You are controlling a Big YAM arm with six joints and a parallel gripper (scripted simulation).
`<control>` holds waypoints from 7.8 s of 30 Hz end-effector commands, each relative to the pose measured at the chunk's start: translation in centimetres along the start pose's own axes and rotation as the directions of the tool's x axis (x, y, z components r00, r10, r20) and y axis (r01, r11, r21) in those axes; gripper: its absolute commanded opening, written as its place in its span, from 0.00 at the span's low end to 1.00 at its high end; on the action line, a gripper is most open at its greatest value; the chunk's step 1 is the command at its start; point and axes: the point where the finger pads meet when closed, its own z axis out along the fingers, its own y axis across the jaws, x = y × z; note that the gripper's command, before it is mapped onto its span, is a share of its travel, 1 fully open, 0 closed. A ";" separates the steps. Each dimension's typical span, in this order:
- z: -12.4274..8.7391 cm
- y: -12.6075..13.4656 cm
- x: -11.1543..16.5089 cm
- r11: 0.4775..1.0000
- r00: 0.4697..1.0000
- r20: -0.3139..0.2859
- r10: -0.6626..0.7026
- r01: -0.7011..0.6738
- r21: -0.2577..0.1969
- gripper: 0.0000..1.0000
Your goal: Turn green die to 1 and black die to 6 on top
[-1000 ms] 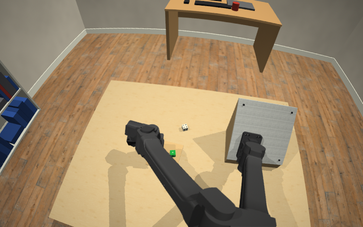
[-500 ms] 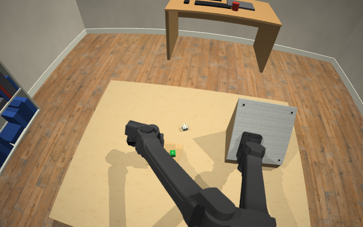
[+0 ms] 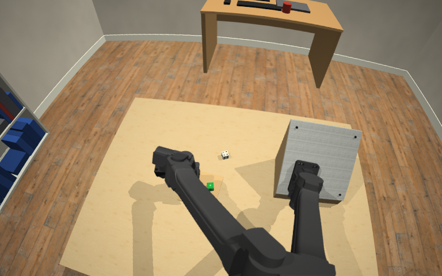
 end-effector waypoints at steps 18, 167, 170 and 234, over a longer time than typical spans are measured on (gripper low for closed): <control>-1.5 -0.7 -1.6 1.000 0.999 0.045 0.010 -0.010 0.010 0.20; -10.4 -0.5 -1.9 1.000 0.999 0.048 -0.018 0.017 0.019 0.39; -11.1 -0.2 -2.0 0.999 0.998 0.054 -0.026 0.025 0.022 0.39; -19.3 -0.1 -1.1 0.999 0.999 0.026 -0.029 0.029 0.018 1.00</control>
